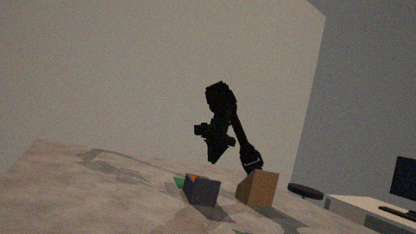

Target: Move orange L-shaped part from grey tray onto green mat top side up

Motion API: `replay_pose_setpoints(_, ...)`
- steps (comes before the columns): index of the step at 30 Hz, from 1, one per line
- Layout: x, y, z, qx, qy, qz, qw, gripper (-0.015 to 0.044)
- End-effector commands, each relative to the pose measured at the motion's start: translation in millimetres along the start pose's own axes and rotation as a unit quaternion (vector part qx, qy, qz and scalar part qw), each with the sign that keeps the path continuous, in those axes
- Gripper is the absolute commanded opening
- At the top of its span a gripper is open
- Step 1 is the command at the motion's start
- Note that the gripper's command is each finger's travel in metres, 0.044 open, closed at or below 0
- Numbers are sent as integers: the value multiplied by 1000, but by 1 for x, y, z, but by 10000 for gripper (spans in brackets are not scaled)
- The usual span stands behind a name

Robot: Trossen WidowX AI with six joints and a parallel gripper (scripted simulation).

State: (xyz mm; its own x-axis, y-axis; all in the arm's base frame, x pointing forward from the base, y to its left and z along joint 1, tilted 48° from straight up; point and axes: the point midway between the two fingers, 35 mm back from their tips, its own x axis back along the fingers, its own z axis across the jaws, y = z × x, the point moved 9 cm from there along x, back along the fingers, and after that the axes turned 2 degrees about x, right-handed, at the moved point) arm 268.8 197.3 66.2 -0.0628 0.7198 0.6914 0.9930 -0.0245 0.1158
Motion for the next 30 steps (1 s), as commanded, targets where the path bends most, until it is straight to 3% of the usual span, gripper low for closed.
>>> replay_pose_setpoints(1,-9,-2,-2,-2,-9,0,1000,180)
replay_pose_setpoints(8,-73,-2,-4,-2,-10,0,1000,180)
replay_pose_setpoints(30,-98,-2,-5,-3,-11,-1,1000,180)
